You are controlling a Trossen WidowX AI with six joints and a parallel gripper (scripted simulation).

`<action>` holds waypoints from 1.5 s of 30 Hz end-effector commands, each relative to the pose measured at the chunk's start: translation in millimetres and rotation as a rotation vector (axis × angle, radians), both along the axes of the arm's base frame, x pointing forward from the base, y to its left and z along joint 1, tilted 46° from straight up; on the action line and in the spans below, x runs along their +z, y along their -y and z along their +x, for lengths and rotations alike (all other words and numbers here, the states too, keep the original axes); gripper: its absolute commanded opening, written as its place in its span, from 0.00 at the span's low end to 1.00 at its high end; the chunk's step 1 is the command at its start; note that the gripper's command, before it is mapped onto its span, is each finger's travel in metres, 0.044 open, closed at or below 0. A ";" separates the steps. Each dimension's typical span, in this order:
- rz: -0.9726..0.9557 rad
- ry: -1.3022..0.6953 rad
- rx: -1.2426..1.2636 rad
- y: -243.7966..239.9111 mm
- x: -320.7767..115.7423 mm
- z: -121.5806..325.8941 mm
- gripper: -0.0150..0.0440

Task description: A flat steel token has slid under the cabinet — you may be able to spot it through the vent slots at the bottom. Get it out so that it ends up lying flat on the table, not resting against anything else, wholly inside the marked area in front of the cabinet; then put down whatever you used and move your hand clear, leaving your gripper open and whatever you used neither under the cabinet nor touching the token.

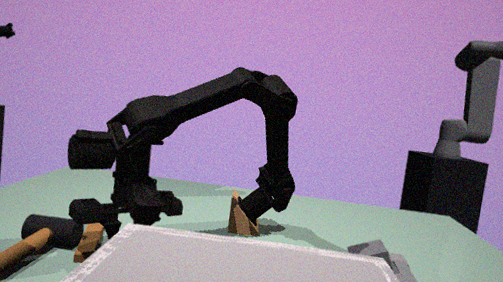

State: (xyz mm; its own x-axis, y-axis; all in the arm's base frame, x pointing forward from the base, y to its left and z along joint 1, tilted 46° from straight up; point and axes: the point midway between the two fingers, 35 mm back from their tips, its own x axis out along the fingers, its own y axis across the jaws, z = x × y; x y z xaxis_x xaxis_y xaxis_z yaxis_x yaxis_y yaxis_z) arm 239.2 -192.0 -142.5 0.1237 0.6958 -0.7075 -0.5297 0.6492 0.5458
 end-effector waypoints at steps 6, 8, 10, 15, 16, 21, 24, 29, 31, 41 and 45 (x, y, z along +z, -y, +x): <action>-0.007 0.005 -0.001 -2.2 8.9 15.0 0.25; -0.007 0.005 -0.001 -2.9 9.8 16.9 0.25; -0.007 0.005 -0.001 -2.9 9.8 16.9 0.25; 0.000 0.003 0.002 -4.6 6.6 14.7 0.48; 0.000 0.003 0.002 -4.6 6.6 14.7 0.52; -0.001 0.004 0.002 -4.6 6.6 14.7 0.64; -0.007 0.005 0.000 -4.1 6.8 14.5 0.71; -0.007 0.004 -0.002 -3.8 7.1 13.1 0.71; -0.007 0.003 -0.002 -3.8 7.1 12.6 0.71; 0.000 0.002 -0.002 -5.2 5.7 12.2 0.49; 0.000 0.002 -0.002 -5.2 5.7 12.2 0.44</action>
State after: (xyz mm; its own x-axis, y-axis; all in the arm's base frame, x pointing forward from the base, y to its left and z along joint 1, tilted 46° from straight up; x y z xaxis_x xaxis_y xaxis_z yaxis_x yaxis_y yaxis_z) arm 251.3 -186.8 -136.9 0.1266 0.6956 -0.7072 -0.5295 0.6502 0.5448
